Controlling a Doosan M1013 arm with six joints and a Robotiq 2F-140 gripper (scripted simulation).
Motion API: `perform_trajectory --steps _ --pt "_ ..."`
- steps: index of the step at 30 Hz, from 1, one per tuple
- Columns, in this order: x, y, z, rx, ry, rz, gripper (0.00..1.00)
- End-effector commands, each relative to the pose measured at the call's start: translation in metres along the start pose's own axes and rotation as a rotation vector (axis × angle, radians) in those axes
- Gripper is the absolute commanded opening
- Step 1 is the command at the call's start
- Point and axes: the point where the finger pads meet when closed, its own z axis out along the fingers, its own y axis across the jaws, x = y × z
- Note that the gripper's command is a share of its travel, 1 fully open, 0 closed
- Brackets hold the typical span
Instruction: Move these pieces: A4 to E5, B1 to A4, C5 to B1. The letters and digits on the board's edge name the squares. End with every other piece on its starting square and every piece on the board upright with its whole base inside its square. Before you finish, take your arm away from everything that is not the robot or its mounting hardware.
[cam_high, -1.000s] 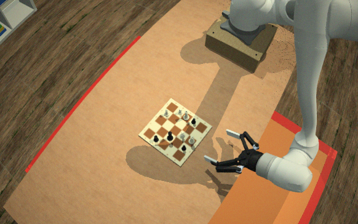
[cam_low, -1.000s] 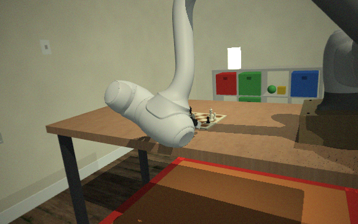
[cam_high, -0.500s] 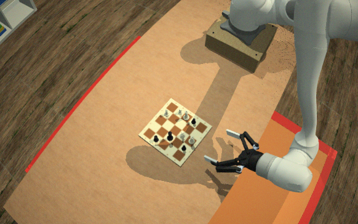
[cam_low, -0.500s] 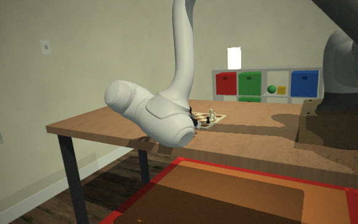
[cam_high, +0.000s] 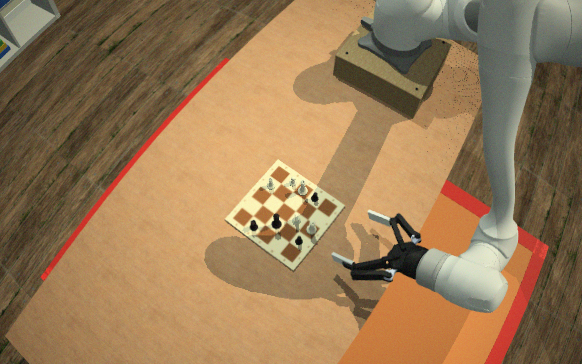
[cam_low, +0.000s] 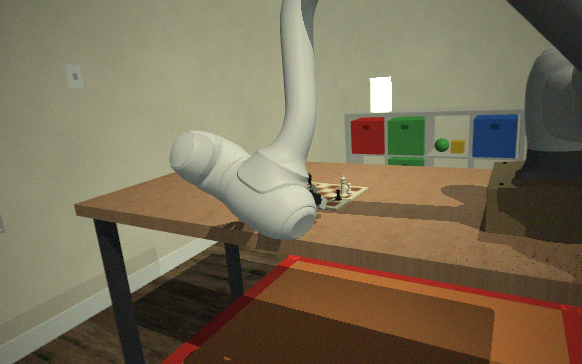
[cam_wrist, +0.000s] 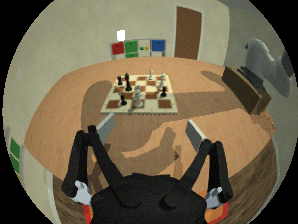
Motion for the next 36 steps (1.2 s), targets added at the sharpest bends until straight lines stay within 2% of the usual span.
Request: perform_trajectory --steps 1,24,36 --pt "0.000 0.000 0.000 0.000 0.000 0.000 1.00" --pt "0.010 -0.001 -0.005 -0.002 -0.007 0.000 1.00" --pt "0.071 -0.006 -0.040 -0.002 -0.007 0.000 1.00"
